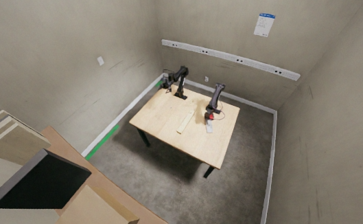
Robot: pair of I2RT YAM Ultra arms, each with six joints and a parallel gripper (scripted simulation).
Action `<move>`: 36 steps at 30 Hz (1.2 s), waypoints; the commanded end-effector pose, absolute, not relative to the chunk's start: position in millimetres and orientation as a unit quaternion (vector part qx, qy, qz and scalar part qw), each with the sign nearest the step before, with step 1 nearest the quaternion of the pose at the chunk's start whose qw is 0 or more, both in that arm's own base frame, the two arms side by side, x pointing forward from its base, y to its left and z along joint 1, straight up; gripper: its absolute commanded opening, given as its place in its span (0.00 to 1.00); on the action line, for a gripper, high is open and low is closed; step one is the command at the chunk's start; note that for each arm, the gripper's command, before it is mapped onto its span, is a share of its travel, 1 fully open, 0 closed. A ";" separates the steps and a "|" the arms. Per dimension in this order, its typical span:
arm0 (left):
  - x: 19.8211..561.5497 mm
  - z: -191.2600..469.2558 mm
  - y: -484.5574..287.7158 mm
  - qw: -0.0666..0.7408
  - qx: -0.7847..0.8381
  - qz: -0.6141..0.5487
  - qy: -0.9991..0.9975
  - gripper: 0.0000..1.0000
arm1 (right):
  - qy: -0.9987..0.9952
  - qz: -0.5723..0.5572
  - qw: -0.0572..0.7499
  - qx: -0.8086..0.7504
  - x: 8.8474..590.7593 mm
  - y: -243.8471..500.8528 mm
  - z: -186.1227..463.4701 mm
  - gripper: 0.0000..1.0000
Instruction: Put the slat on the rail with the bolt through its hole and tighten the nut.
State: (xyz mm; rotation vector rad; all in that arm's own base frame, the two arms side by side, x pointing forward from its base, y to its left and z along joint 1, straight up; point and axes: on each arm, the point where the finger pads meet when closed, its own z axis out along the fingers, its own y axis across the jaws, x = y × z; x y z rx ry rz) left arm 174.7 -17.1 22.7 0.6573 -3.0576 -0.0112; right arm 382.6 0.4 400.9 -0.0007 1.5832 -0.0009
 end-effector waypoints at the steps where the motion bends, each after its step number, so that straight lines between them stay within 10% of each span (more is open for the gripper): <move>1: 181.6 38.8 -18.3 -0.008 0.210 0.002 -0.978 0.72 | 0.703 0.000 0.711 0.000 380.6 1.0 411.8 1.00; 36: 177.4 79.8 -18.8 -0.004 0.209 0.001 -0.978 0.72 | 0.703 0.000 0.711 0.000 380.6 1.0 411.8 1.00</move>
